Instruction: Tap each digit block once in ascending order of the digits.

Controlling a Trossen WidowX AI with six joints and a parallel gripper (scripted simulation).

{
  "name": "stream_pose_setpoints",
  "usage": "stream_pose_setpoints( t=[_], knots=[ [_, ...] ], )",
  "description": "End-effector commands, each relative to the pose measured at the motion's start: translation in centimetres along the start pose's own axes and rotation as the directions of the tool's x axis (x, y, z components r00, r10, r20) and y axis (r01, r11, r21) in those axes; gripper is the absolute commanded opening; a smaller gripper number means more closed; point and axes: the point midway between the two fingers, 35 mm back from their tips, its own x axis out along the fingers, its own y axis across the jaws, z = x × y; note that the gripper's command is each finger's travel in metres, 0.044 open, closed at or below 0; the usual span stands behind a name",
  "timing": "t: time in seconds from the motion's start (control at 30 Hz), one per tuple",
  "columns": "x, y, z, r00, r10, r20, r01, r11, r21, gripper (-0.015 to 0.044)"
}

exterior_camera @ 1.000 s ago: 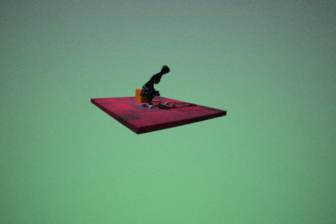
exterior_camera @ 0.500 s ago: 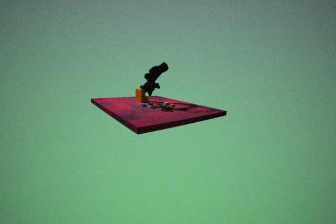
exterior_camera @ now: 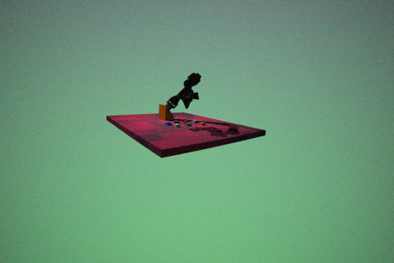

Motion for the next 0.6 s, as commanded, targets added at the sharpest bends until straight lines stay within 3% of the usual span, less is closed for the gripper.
stream_pose_setpoints(
  t=[0.0,0.2,0.4,0.57],
  knots=[
    [0.3,1.9,2.3,1.0,0.013,-0.002,-0.013,1.0,0.004,0.002],
    [0.6,1.9,2.4,1.0,0.013,-0.001,-0.013,1.0,0.004,0.002],
    [8.1,2.1,2.4,1.0,0.016,0.0,-0.016,1.0,0.003,0.002],
    [8.4,2.1,2.3,1.0,0.017,-0.001,-0.017,1.0,0.003,0.002]
  ],
)
